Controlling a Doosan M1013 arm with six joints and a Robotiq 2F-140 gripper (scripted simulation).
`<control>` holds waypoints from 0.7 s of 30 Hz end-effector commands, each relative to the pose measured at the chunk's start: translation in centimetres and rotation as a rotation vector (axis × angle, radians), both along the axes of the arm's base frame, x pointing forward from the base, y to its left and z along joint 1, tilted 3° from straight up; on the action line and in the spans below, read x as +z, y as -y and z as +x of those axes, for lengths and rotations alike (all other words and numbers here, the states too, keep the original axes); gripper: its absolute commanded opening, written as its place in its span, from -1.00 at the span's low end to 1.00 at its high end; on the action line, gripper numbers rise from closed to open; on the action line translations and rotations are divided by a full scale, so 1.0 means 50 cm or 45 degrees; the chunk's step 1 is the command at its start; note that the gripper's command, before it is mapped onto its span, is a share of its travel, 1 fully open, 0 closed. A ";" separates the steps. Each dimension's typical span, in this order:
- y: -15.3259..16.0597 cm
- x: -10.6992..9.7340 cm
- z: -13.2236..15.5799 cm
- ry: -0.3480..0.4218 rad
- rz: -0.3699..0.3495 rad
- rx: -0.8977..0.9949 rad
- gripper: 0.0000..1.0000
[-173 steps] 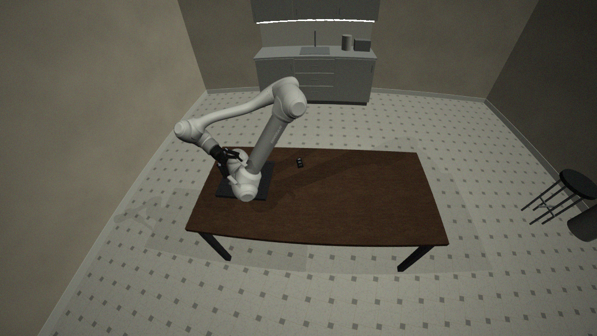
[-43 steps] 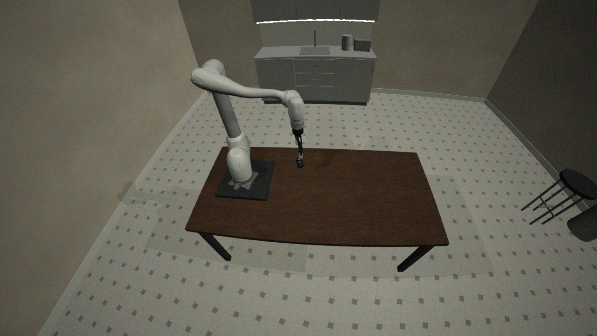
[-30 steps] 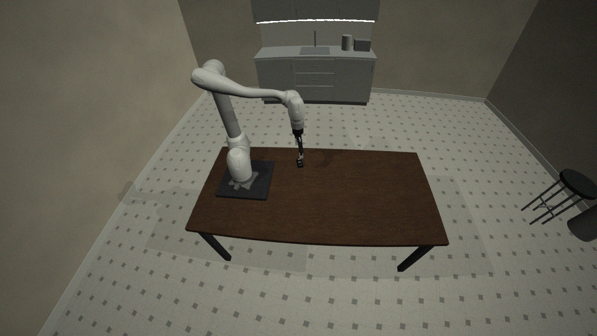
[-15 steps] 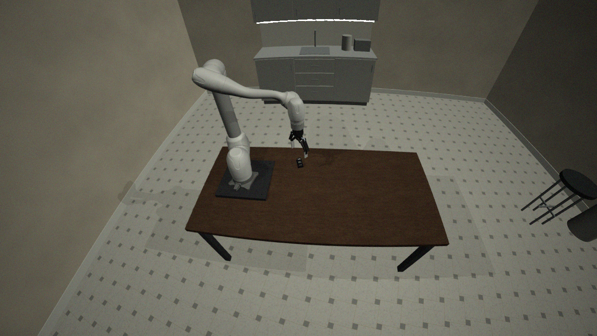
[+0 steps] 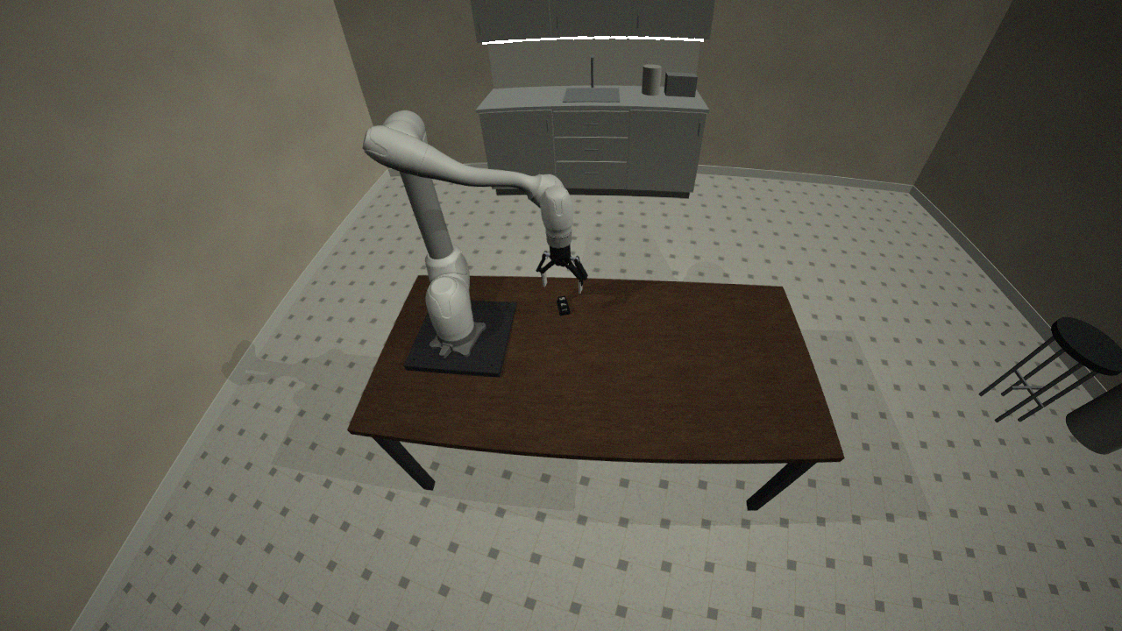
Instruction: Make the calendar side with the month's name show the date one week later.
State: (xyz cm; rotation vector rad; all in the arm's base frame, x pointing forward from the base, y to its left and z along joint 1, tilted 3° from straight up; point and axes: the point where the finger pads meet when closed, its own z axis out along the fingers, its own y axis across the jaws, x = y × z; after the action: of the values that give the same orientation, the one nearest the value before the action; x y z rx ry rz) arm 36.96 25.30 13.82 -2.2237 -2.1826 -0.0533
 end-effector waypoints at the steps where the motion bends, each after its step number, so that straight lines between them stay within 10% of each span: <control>1: 0.000 -0.007 0.000 0.002 0.014 0.220 1.00; 15: -0.001 -0.020 -0.001 0.022 0.012 0.637 1.00; 16: -0.001 -0.020 -0.001 0.022 0.012 0.637 -0.28; 21: -0.001 -0.020 -0.001 0.022 0.012 0.637 -0.28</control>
State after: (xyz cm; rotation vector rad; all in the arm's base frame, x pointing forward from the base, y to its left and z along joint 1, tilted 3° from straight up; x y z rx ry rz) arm 36.93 25.36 12.83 -1.6129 -2.6630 -0.0709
